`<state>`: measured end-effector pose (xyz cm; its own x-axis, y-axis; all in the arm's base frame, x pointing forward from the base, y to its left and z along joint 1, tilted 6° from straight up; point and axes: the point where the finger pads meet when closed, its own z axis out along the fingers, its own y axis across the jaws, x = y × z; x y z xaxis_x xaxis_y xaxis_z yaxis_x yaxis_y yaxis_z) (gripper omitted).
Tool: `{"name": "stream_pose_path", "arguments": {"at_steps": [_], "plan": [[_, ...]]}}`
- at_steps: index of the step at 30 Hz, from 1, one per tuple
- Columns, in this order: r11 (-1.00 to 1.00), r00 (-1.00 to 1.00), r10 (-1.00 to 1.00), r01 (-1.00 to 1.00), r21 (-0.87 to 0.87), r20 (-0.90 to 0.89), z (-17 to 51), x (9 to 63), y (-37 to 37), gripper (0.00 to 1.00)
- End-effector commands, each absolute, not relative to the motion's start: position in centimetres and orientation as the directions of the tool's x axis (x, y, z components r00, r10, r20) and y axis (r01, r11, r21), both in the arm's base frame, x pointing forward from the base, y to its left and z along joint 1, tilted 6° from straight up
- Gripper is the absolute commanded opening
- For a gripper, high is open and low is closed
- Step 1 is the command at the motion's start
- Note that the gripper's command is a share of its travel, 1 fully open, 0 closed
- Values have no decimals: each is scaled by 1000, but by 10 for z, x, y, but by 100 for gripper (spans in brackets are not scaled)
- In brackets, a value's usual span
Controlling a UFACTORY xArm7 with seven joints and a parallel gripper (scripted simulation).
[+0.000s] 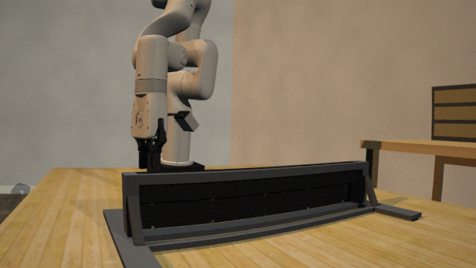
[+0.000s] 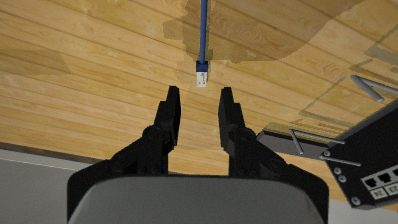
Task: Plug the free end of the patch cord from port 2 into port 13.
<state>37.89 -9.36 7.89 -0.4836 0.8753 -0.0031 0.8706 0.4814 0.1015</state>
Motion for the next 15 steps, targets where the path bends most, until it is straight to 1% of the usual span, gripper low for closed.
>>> {"name": "stream_pose_path", "arguments": {"at_steps": [1,15], "plan": [[481,-483,875,870,104,-7,77,381,-94,38],[481,-483,875,870,104,-7,51,383,-93,38]]}}
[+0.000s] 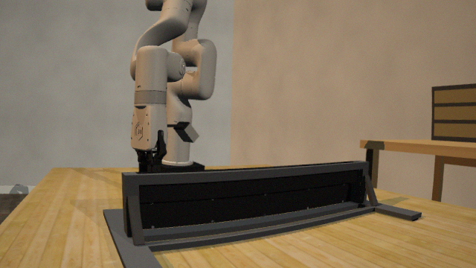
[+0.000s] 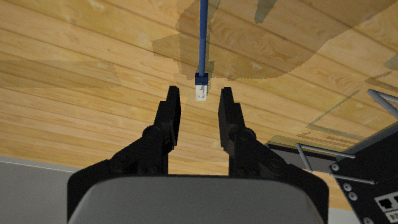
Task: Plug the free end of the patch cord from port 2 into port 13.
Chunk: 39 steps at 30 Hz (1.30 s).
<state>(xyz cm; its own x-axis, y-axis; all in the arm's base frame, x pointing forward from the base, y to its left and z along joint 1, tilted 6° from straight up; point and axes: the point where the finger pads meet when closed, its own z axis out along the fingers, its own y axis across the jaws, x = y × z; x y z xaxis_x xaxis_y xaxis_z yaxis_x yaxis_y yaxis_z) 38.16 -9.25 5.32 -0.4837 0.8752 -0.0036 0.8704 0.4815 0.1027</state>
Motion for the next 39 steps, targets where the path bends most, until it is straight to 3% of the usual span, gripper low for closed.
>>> {"name": "stream_pose_path", "arguments": {"at_steps": [1,39], "plan": [[481,-483,875,870,104,-7,51,383,-93,38],[481,-483,875,870,104,-7,26,386,-92,38]]}}
